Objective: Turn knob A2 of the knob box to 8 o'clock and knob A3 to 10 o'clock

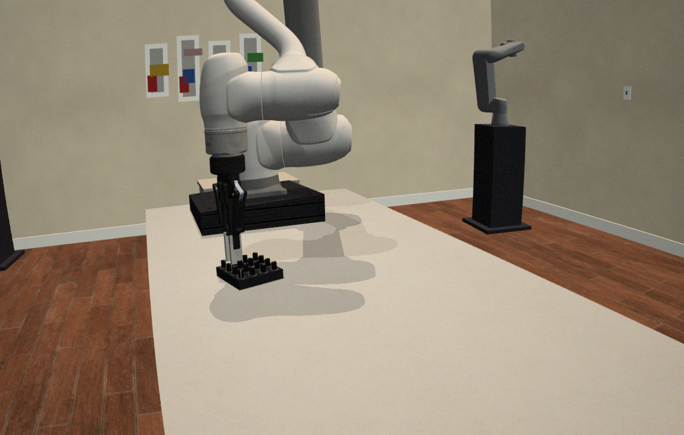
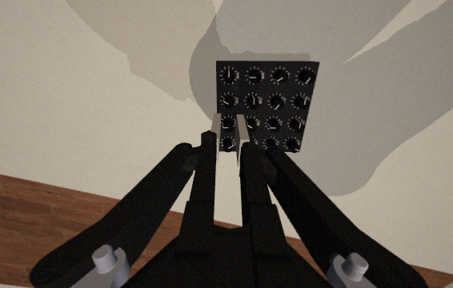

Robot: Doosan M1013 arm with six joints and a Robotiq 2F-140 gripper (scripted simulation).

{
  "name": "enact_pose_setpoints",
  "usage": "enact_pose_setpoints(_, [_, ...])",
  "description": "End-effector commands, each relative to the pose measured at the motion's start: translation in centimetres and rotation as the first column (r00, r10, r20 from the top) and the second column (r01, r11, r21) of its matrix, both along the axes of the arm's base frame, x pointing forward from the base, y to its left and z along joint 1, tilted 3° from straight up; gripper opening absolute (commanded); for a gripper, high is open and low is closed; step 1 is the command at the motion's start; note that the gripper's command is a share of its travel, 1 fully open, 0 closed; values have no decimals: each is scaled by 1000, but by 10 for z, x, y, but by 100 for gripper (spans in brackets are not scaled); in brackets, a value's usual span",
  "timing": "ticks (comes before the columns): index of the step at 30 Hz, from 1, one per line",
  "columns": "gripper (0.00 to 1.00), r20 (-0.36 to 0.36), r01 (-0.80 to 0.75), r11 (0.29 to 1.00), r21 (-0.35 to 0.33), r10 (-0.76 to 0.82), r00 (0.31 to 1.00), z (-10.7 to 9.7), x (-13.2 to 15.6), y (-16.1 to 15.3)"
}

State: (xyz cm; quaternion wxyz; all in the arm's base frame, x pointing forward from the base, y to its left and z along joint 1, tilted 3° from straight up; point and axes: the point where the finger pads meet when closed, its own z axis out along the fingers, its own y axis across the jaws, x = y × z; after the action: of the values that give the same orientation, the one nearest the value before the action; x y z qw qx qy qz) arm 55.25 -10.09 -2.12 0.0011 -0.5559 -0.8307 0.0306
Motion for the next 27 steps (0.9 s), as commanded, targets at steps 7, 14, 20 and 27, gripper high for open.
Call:
enact_pose_setpoints(7, [5,0,0,1000,0,0,1000,0,0,0])
enact_pose_setpoints(14, [5,0,0,1000,0,0,1000,0,0,0])
enact_pose_setpoints(20, [5,0,0,1000,0,0,1000,0,0,0])
enact_pose_setpoints(27, [5,0,0,1000,0,0,1000,0,0,0])
